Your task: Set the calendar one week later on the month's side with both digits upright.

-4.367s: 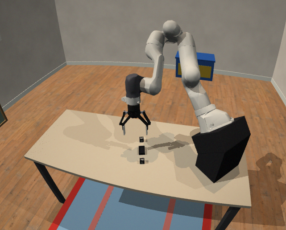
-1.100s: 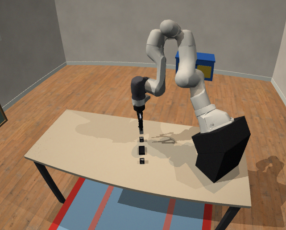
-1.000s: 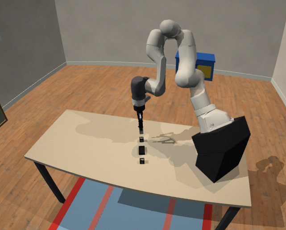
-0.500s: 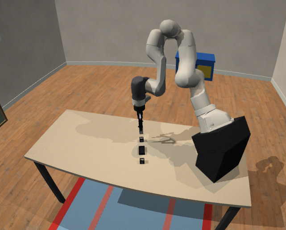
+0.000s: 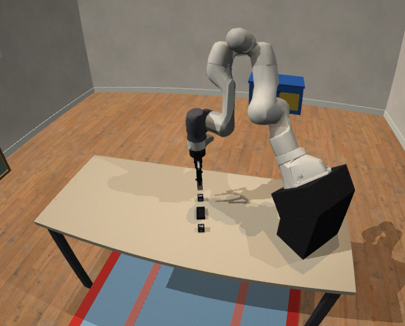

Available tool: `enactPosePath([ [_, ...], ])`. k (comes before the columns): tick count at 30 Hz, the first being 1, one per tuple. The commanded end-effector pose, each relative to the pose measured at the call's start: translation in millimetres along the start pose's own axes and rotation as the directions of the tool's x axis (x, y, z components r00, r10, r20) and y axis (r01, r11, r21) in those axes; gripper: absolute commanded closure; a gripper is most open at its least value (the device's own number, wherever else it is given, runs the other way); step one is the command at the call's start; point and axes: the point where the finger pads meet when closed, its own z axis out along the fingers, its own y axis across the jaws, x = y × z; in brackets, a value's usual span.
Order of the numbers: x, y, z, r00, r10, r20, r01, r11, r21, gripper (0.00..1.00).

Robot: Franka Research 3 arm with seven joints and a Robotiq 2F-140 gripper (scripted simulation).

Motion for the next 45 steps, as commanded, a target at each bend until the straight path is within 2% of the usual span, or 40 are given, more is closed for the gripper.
enactPosePath([
  [1, -1, 1, 1.4, 1.000, 0.008, 0.003, -0.008, 1.000, -0.002, 0.72],
  [45, -1, 1, 49.2, 1.000, 0.008, 0.003, -0.008, 1.000, -0.002, 0.72],
])
